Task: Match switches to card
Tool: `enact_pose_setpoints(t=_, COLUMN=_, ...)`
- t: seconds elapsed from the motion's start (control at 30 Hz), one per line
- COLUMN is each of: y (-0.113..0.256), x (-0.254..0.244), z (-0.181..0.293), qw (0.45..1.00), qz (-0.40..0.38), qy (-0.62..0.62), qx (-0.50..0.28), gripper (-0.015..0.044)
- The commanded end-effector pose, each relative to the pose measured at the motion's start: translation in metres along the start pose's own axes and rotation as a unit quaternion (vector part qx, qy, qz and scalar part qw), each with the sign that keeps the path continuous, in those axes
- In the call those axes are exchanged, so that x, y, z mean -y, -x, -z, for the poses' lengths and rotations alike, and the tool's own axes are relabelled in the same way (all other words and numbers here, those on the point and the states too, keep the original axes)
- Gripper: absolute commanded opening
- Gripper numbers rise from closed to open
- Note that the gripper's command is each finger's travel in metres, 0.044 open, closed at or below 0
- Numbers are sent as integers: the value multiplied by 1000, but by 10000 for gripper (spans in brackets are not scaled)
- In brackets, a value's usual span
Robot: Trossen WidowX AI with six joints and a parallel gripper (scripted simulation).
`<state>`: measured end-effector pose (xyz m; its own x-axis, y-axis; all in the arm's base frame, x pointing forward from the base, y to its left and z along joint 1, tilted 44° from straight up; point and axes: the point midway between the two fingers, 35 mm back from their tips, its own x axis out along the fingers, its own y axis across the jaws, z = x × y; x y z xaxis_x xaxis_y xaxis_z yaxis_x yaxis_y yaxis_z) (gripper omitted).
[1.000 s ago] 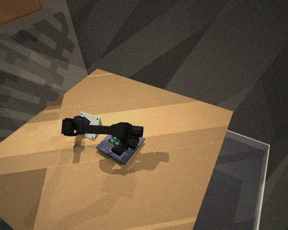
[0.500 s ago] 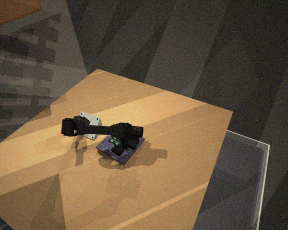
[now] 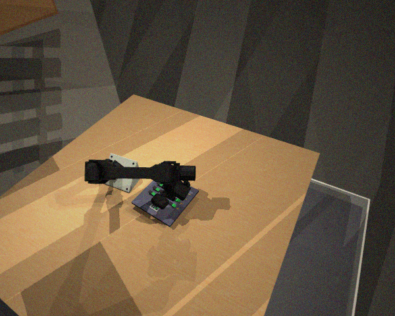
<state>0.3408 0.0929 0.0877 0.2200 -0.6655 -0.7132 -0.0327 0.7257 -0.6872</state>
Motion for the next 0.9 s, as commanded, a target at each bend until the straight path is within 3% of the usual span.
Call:
enact_pose_setpoints(t=0.0, y=29, x=0, z=0, qw=1000, qz=-5, qy=-3, qx=11, gripper=0)
enact_pose_setpoints(t=0.13, y=29, x=-4, z=1, qw=1000, qz=-5, qy=-3, qx=11, gripper=0)
enact_pose_setpoints(t=0.27, y=30, x=-76, z=32, qw=1000, qz=-8, qy=-3, qx=11, gripper=0)
enact_pose_setpoints(t=0.33, y=29, x=-89, z=40, qw=1000, qz=-7, qy=-3, qx=11, gripper=0)
enact_pose_setpoints(t=0.5, y=27, x=-90, z=40, qw=1000, qz=-7, qy=-3, qx=10, gripper=0)
enact_pose_setpoints(t=0.63, y=-6, x=-90, z=38, qw=1000, qz=-6, qy=-4, qx=-2, gripper=0)
enact_pose_setpoints(t=0.87, y=-6, x=-90, z=38, qw=1000, qz=-6, qy=-4, qx=-2, gripper=0)
